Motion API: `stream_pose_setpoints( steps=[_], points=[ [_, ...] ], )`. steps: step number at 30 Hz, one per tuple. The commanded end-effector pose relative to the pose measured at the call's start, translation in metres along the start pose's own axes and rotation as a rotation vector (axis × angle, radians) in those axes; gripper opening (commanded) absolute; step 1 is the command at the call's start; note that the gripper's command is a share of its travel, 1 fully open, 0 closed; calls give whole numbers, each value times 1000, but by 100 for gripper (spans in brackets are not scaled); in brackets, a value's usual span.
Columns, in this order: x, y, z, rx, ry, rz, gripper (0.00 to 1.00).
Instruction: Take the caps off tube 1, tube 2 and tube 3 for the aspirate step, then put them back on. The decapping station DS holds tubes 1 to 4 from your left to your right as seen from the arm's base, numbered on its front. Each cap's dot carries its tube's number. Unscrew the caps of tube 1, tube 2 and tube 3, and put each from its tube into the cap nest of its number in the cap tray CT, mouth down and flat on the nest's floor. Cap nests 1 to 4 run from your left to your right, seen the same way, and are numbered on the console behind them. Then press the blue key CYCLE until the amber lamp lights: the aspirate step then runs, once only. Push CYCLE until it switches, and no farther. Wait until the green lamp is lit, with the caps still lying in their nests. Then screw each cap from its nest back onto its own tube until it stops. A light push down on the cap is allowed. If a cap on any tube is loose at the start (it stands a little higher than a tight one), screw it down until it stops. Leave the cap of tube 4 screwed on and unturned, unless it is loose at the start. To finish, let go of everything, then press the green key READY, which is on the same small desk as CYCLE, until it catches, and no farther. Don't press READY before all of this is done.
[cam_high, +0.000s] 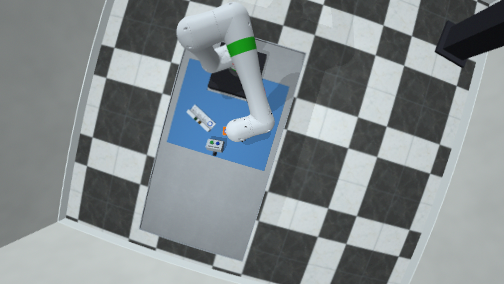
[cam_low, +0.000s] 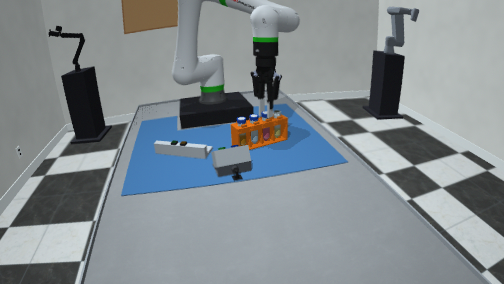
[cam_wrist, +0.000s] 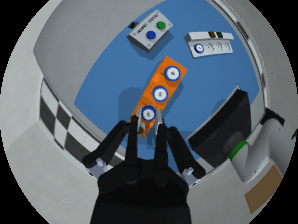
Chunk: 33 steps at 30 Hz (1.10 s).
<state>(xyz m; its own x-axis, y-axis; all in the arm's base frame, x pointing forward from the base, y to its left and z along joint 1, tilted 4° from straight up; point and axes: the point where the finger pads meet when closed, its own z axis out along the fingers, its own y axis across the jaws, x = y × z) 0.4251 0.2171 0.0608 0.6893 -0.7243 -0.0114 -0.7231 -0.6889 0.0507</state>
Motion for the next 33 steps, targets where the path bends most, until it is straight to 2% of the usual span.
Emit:
stream_pose_setpoints(
  steps=[1, 6, 7, 19, 22, 23, 28, 30, 32, 33],
  points=[
    [1, 0, 0, 0, -22, -153, 0],
    [1, 0, 0, 0, -22, -153, 0],
    [1, 0, 0, 0, -22, -153, 35],
    [1, 0, 0, 0, -22, -153, 35],
    [1, 0, 0, -3, -22, 97, 35],
    [1, 0, 0, -3, -22, 97, 35],
    [1, 0, 0, -6, -22, 347, 35],
    [1, 0, 0, -6, -22, 347, 35],
    [1, 0, 0, -7, -21, 514, 35],
    [1, 0, 0, -7, -21, 514, 35]
  ],
)
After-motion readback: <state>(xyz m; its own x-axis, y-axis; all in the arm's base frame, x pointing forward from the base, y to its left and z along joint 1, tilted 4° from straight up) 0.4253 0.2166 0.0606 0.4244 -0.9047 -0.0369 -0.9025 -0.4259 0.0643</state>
